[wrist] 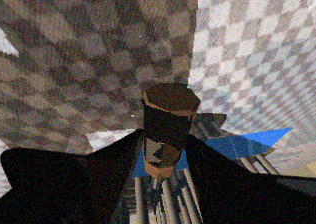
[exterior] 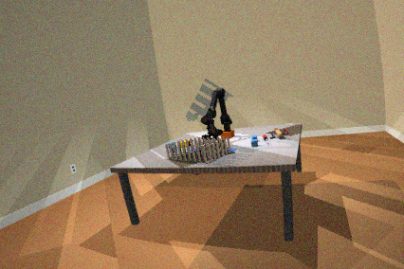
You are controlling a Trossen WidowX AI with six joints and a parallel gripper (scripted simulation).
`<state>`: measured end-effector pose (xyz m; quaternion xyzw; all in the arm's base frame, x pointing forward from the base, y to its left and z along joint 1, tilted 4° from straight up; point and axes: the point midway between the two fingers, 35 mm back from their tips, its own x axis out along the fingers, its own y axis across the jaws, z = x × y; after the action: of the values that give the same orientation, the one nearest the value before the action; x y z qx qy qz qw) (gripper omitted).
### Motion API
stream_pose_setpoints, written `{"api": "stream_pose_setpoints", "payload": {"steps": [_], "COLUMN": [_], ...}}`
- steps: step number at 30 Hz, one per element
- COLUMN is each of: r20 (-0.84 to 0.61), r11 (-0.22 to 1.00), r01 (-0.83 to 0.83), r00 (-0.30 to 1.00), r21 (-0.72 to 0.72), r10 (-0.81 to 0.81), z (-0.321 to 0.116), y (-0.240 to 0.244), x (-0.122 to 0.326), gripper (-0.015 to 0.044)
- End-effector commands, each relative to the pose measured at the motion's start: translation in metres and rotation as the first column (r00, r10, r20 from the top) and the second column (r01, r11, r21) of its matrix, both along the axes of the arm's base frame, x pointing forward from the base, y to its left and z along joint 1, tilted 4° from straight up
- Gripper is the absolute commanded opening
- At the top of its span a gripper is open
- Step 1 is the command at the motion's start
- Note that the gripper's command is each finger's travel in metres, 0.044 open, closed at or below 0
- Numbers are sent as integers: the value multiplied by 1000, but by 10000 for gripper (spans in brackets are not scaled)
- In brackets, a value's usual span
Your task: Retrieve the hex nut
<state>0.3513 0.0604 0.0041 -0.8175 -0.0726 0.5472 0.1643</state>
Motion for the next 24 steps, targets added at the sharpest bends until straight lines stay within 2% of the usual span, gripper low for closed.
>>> {"api": "stream_pose_setpoints", "payload": {"steps": [1, 24], "r20": [0, -2], "r11": [1000, 1000], "r01": [6, 6], "r00": [1000, 1000], "r21": [-1, -1], "r10": [-6, -6], "z": [0, 0], "y": [0, 1], "x": [-4, -18], "gripper": [0, 0]}}
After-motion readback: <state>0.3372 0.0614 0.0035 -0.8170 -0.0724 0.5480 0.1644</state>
